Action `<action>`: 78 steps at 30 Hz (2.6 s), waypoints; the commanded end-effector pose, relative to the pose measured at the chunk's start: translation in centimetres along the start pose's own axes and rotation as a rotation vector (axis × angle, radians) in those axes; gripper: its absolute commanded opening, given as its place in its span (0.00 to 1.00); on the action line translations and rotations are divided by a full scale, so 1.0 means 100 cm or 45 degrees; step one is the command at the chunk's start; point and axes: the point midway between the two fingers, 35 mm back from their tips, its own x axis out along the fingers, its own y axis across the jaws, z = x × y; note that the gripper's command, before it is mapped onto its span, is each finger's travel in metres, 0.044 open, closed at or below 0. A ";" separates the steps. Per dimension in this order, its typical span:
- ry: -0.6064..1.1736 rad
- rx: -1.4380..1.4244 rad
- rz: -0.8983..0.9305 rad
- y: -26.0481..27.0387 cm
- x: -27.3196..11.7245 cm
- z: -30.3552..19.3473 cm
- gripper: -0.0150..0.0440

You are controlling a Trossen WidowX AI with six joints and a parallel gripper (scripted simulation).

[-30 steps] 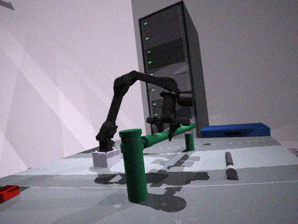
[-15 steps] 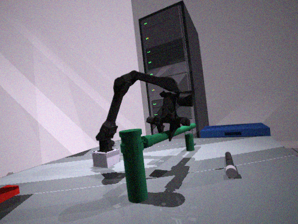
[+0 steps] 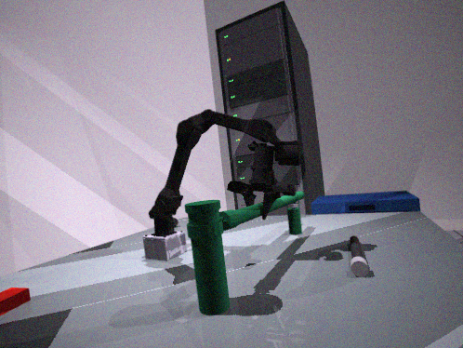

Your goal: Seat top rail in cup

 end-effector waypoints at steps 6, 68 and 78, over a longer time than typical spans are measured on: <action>0.013 -0.004 -0.001 -0.001 -0.001 -0.005 0.25; 0.005 -0.001 0.001 0.003 0.003 -0.038 0.25; -0.011 -0.006 0.014 0.002 0.007 -0.032 0.25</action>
